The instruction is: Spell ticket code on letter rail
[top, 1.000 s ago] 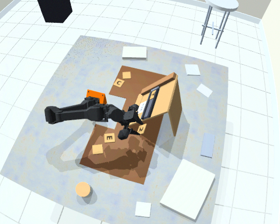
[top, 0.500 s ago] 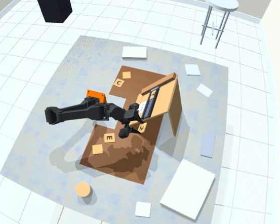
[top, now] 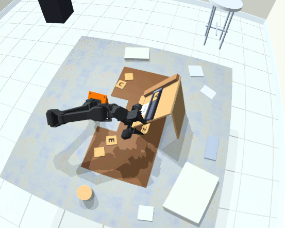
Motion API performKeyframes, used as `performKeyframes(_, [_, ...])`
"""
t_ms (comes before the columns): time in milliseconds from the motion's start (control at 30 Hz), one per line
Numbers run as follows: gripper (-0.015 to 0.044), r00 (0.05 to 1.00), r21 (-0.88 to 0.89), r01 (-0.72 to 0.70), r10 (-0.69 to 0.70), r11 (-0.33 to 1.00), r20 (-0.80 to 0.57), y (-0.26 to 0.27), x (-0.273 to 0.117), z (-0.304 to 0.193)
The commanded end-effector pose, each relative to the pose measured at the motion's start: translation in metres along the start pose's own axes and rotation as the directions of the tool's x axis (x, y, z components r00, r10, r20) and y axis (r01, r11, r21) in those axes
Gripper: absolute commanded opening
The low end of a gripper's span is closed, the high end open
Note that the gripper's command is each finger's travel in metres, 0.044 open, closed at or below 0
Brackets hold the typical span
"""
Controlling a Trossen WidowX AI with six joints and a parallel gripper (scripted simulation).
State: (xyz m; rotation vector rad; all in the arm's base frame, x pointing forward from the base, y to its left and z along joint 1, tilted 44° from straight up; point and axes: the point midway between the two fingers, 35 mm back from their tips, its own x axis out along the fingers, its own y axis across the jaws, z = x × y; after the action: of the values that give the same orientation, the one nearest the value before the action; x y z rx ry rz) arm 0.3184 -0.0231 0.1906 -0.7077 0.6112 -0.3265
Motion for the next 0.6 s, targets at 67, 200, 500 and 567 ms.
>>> performKeyframes(67, [0.0,1.0,0.006,0.004,-0.004,1.0,-0.002,0.0031,0.0002,-0.0006])
performKeyframes(200, [0.0,1.0,0.006,0.003,-0.003,1.0,-0.002,0.0051,0.0003,-0.0006])
performKeyframes(500, [0.0,1.0,0.006,0.003,-0.003,1.0,-0.002,0.0097,0.0004,-0.0006])
performKeyframes(567, [0.0,1.0,0.006,0.003,-0.003,1.0,-0.002,0.0107,0.0004,-0.0006])
